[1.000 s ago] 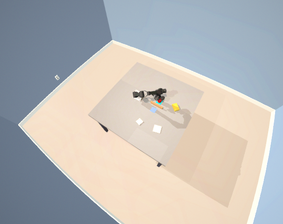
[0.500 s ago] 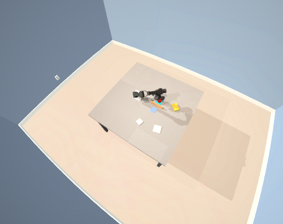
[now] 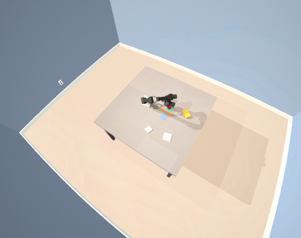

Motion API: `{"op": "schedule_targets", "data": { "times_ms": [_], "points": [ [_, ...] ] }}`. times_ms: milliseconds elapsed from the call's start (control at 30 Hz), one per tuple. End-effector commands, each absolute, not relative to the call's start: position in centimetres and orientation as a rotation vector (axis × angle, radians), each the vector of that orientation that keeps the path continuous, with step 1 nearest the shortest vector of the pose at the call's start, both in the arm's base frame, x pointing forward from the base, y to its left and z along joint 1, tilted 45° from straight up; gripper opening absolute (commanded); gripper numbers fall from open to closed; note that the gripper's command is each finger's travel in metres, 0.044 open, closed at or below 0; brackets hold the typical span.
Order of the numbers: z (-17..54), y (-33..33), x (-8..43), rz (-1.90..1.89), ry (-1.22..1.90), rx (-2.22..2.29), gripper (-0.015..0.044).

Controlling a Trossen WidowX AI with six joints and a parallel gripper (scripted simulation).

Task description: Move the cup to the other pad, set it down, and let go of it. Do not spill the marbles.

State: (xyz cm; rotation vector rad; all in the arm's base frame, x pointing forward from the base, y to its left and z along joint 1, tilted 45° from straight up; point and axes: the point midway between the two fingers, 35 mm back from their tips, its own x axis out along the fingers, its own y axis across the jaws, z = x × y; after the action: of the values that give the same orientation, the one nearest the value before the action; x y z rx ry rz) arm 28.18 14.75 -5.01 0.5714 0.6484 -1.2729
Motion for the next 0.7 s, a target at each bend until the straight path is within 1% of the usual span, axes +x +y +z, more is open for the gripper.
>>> {"op": "schedule_targets", "data": {
  "times_ms": [0, 667],
  "points": [
    [-4.7, 15.1, 28.2, -1.273, 0.648, 0.577, 0.0128],
    [-2.8, 17.0, 27.7, -1.274, 0.650, 0.570, 0.0128]
  ]
}}
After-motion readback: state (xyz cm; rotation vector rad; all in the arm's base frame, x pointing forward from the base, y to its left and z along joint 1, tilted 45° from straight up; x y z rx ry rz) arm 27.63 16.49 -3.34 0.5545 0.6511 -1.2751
